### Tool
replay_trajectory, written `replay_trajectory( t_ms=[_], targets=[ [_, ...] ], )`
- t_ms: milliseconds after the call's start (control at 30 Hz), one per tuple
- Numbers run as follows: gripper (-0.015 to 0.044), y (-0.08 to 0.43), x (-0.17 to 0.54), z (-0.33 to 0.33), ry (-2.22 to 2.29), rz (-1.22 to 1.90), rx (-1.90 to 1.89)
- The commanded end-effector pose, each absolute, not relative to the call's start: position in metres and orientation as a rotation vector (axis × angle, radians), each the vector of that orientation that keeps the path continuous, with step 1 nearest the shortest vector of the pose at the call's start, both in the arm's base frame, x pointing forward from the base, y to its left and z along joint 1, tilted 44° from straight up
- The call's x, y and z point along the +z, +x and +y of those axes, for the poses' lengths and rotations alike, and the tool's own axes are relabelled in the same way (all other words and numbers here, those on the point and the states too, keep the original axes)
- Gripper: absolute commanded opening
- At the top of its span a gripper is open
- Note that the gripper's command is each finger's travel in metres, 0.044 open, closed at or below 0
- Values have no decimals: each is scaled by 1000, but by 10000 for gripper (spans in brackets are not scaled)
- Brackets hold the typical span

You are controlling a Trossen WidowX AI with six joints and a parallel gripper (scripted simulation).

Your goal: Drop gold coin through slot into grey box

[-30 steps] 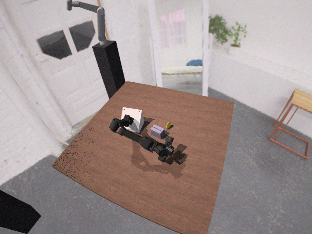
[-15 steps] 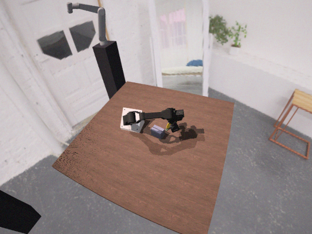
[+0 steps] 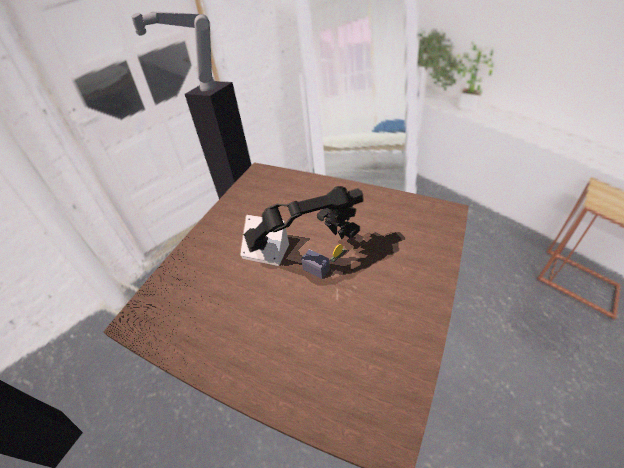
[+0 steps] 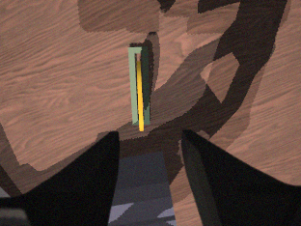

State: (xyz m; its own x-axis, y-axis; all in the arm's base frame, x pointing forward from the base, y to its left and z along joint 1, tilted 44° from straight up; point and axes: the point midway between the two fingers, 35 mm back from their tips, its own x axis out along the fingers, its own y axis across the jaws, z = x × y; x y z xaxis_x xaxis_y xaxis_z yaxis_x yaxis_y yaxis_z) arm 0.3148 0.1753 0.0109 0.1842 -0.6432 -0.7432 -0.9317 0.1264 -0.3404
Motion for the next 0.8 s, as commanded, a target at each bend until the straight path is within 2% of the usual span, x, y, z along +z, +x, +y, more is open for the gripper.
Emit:
replay_trajectory(
  t_ms=[0, 767],
  targets=[
    [161, 315, -6, 156, -1610, 1566, 420],
    [161, 322, -30, 134, -1610, 1566, 420]
  ],
)
